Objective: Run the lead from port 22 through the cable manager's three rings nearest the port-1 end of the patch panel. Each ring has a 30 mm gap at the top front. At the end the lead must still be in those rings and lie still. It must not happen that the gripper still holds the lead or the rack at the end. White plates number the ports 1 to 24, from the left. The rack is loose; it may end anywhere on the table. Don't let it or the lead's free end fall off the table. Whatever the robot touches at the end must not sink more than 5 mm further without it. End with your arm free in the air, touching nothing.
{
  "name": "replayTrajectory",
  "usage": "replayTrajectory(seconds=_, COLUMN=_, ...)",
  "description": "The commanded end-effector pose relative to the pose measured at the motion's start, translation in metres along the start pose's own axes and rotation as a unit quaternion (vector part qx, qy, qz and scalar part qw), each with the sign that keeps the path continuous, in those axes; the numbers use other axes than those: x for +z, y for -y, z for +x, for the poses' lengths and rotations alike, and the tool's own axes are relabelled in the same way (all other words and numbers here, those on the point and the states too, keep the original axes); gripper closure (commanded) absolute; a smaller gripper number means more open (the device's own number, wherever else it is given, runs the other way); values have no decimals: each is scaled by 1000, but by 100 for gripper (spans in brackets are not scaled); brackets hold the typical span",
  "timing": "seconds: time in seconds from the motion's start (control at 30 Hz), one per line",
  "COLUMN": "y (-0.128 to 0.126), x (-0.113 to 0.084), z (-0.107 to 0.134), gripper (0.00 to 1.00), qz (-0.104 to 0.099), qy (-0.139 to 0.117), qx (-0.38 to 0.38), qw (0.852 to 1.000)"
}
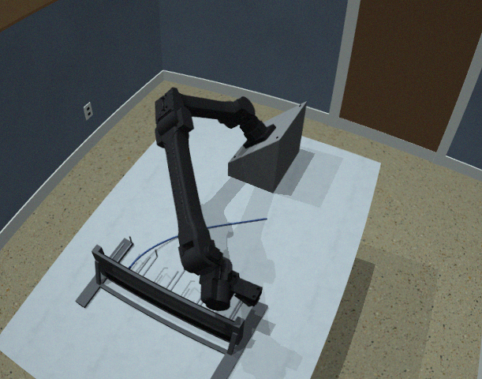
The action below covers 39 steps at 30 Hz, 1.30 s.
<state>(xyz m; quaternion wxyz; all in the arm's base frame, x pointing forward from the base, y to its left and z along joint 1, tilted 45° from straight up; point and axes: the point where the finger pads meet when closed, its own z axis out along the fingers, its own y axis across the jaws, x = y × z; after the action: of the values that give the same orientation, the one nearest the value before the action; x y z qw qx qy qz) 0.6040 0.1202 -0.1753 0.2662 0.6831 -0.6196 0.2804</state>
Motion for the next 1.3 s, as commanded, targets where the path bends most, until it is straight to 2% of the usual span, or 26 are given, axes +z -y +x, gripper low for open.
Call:
replayTrajectory(seconds=0.0, y=23, x=-21, z=7, gripper=68, qz=18, qy=7, qx=11, qw=1000)
replayTrajectory(seconds=0.1, y=24, x=-27, z=6, gripper=68, qz=22, qy=8, qx=12, qw=1000)
replayTrajectory(seconds=0.23, y=26, x=-51, z=2, gripper=68, qz=37, qy=12, qx=17, qw=999)
replayTrajectory(seconds=0.33, y=27, x=-55, z=3, gripper=68, qz=38, qy=13, qx=18, qw=999)
replayTrajectory(seconds=0.73, y=25, x=-88, z=3, gripper=68, qz=38, qy=14, qx=18, qw=999)
replayTrajectory(seconds=0.87, y=22, x=-90, z=-1, gripper=68, qz=35, qy=13, qx=15, qw=999)
replayTrajectory(seconds=0.9, y=18, x=-85, z=-7, gripper=68, qz=29, qy=10, qx=9, qw=999)
replayTrajectory(seconds=1.0, y=23, x=-108, z=4, gripper=68, qz=38, qy=15, qx=19, qw=999)
replayTrajectory(seconds=1.27, y=21, x=-123, z=2, gripper=68, qz=36, qy=14, qx=16, qw=999)
